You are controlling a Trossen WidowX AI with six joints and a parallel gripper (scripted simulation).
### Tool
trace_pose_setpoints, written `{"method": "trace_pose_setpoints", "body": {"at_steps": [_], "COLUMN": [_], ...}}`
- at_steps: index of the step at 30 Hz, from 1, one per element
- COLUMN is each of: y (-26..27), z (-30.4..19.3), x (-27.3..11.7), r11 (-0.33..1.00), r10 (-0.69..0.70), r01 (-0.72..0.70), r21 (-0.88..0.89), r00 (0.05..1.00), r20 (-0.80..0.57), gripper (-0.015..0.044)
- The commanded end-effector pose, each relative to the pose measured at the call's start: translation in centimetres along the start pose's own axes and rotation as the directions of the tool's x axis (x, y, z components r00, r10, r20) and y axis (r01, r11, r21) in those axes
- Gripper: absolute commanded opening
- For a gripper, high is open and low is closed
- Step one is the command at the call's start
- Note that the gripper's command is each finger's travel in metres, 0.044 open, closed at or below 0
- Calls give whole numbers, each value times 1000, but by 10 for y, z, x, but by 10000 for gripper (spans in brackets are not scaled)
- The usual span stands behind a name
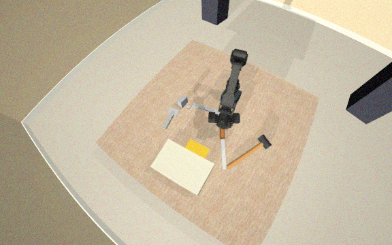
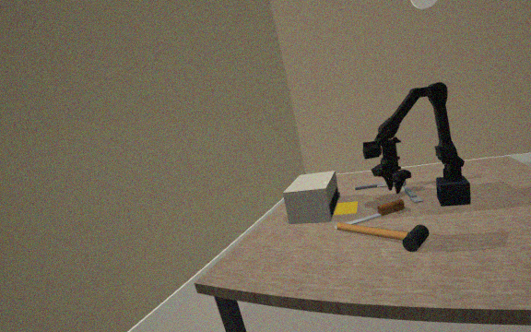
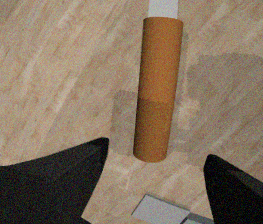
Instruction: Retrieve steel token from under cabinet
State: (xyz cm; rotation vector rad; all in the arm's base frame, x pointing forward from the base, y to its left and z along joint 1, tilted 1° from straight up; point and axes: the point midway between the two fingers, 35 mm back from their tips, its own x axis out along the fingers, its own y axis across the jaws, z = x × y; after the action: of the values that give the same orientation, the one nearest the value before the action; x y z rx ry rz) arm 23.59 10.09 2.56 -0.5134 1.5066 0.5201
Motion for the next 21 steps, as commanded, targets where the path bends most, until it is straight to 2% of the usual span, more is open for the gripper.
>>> {"method": "trace_pose_setpoints", "body": {"at_steps": [1,6,21], "y": [0,2,2], "z": [0,2,1], "x": [1,23,34], "r11": [1000,998,998], "r10": [3,3,3], "r01": [-3,-3,-3], "r21": [-27,-60,-63], "r00": [1000,1000,1000], "r20": [0,0,-1], "gripper": [270,270,270]}}
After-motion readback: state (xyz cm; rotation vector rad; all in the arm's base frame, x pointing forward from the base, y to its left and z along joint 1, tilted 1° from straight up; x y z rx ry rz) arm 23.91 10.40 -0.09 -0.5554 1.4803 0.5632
